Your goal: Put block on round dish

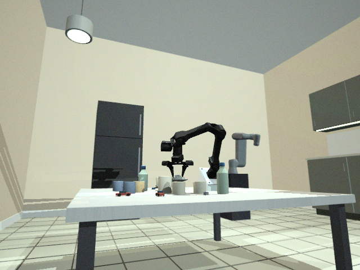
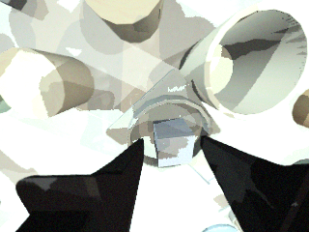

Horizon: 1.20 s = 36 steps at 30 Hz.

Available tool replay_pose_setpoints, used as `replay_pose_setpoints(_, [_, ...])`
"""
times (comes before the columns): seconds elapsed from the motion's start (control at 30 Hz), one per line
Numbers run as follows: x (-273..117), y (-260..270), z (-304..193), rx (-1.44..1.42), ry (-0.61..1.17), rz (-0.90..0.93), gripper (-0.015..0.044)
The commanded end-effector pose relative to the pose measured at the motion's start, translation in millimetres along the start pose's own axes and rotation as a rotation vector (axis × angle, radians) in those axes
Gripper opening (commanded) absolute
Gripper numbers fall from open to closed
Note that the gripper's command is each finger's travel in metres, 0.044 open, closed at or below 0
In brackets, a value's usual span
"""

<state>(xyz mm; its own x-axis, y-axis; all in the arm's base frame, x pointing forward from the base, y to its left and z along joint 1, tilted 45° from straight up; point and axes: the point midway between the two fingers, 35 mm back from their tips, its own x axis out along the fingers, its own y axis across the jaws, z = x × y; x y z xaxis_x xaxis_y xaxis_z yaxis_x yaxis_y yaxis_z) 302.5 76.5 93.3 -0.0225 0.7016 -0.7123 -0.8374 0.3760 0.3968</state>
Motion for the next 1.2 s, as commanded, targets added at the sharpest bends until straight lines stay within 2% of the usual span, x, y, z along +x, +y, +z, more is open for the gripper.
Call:
replay_pose_setpoints(0.0, [6.2, 0.5, 0.2, 0.003, -0.005, 0.001, 0.0260])
replay_pose_setpoints(0.07, [7.2, 0.6, 0.2, 0.003, -0.005, 0.001, 0.0260])
replay_pose_setpoints(0.2, [7.2, 0.6, 0.2, 0.003, -0.005, 0.001, 0.0155])
replay_pose_setpoints(0.43, [7.2, 0.6, 0.2, 0.003, -0.005, 0.001, 0.0108])
replay_pose_setpoints(0.57, [-0.4, -0.8, 0.5, 0.003, -0.004, 0.000, 0.0003])
replay_pose_setpoints(1.17, [-87.4, 0.1, -0.7, 0.004, -0.002, 0.000, 0.0000])
